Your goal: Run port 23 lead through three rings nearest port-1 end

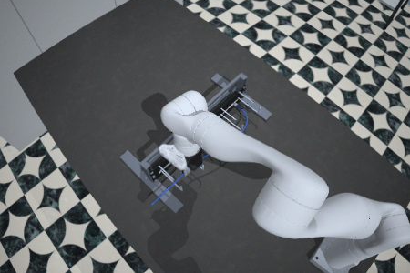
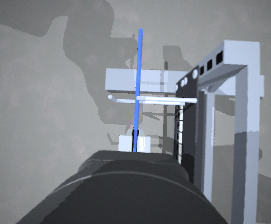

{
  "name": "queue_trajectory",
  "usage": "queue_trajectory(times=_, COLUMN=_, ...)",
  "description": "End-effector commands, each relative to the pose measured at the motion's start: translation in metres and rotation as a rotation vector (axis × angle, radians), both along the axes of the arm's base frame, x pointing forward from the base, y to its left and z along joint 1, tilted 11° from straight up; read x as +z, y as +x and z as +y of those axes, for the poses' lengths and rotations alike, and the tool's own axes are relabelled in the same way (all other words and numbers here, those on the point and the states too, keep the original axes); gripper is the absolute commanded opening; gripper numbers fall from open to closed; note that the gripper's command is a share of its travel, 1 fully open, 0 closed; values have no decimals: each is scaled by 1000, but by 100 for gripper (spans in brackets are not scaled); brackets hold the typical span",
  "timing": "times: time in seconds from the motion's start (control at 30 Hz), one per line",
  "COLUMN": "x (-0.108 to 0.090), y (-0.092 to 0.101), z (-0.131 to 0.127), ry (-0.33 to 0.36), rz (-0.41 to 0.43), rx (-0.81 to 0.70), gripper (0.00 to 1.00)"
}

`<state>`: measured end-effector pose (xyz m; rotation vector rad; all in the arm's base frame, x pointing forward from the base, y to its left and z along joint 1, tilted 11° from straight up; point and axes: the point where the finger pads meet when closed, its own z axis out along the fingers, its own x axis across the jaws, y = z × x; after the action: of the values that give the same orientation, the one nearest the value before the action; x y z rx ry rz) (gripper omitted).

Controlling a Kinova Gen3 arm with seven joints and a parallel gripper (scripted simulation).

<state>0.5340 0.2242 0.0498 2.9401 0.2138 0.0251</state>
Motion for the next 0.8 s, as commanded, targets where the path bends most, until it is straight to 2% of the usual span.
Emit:
queue_trajectory(times=0.0, x=0, y=4, z=1, ry=2, rz=-2, rx=0, gripper=0)
queue_trajectory(times=0.4, x=0, y=21, z=3, ry=2, rz=-2, rx=0, gripper=0)
queue_trajectory(times=0.77, x=0, y=25, z=4, ry=2, rz=-2, rx=0, gripper=0)
